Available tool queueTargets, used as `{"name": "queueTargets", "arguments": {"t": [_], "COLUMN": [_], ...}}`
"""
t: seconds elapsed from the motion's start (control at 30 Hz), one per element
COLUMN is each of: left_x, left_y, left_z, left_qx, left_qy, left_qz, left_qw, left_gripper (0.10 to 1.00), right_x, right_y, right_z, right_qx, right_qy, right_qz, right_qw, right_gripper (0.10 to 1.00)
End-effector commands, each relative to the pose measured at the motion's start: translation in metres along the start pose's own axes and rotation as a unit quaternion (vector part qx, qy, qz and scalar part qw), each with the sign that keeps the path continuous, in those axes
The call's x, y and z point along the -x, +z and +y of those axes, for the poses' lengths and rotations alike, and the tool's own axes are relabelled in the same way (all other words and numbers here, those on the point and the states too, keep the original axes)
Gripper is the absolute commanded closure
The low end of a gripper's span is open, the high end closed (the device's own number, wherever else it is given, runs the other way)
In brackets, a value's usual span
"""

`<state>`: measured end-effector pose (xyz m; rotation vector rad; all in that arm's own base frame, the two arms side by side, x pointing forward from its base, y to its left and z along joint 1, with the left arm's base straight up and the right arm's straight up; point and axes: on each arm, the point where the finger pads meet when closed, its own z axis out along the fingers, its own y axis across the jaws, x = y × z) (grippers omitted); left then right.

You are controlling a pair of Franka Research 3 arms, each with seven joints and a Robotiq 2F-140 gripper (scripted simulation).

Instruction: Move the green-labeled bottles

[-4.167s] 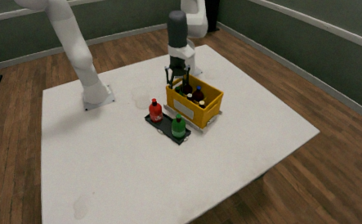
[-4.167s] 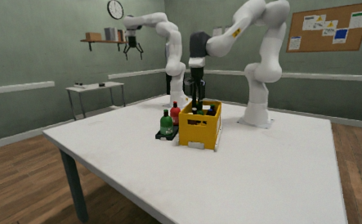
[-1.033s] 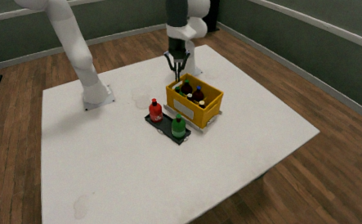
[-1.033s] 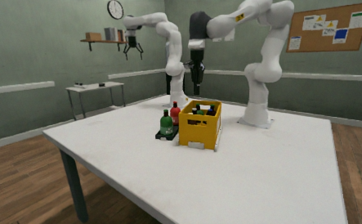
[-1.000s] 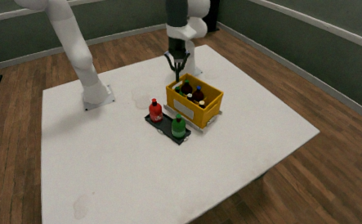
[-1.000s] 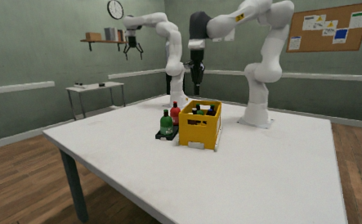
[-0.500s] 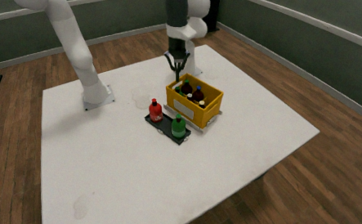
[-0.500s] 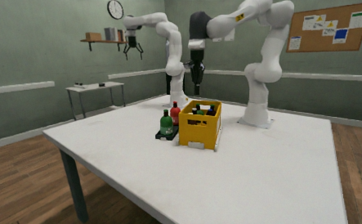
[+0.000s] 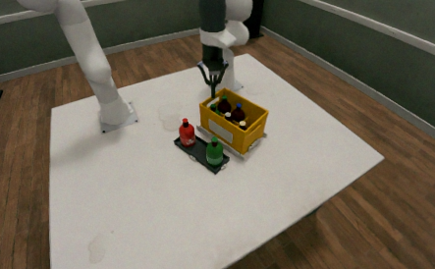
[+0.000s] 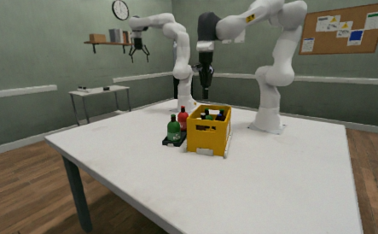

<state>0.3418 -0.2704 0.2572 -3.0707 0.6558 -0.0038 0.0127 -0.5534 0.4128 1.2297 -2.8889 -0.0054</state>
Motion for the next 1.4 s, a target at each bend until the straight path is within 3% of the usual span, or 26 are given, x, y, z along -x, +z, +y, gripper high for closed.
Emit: {"name": "queueTargets", "arguments": {"t": [0.0,0.13,0.33,0.4,0.43,0.63,0.77,1.03,1.07,1.37], "left_x": [-0.003,-0.022,-0.084,-0.084,-0.097,-0.165,-0.192,-0.202,-0.202,-0.202], "left_y": [-0.002,-0.007,-0.015,-0.015,-0.015,-0.010,-0.003,0.000,0.000,0.000], "left_z": [0.001,0.003,0.009,0.009,0.010,0.012,0.011,0.010,0.010,0.010], "left_qx": [0.001,0.002,0.003,0.003,0.003,0.002,0.001,0.001,0.001,0.001], "left_qy": [0.001,0.001,0.003,0.003,0.003,0.002,0.001,0.000,0.000,0.000], "left_qz": [-0.001,-0.001,-0.001,-0.001,-0.001,-0.001,-0.001,-0.001,-0.001,-0.001], "left_qw": [1.0000,1.0000,1.0000,1.0000,1.0000,1.0000,1.0000,1.0000,1.0000,1.0000], "left_gripper": [0.999,0.999,0.999,0.999,0.999,0.999,0.999,0.999,0.656,0.656], "right_x": [-0.001,-0.001,-0.001,-0.001,-0.001,-0.001,-0.001,-0.001,-0.001,-0.001], "right_y": [0.000,0.000,0.000,0.000,0.000,0.000,0.000,0.000,0.000,0.000], "right_z": [-0.001,-0.001,-0.001,-0.001,-0.001,-0.001,-0.001,-0.001,-0.001,-0.001], "right_qx": [-0.002,-0.002,-0.002,-0.002,-0.002,-0.002,-0.002,-0.002,-0.002,-0.002], "right_qy": [-0.002,-0.002,-0.002,-0.002,-0.002,-0.002,-0.002,-0.002,-0.002,-0.002], "right_qz": [0.000,0.000,0.000,0.000,0.000,0.000,0.000,0.000,0.000,0.000], "right_qw": [1.0000,1.0000,1.0000,1.0000,1.0000,1.0000,1.0000,1.0000,1.0000,1.0000], "right_gripper": [0.098,0.098,0.098,0.098,0.098,0.098,0.098,0.098,0.098,0.098]}}
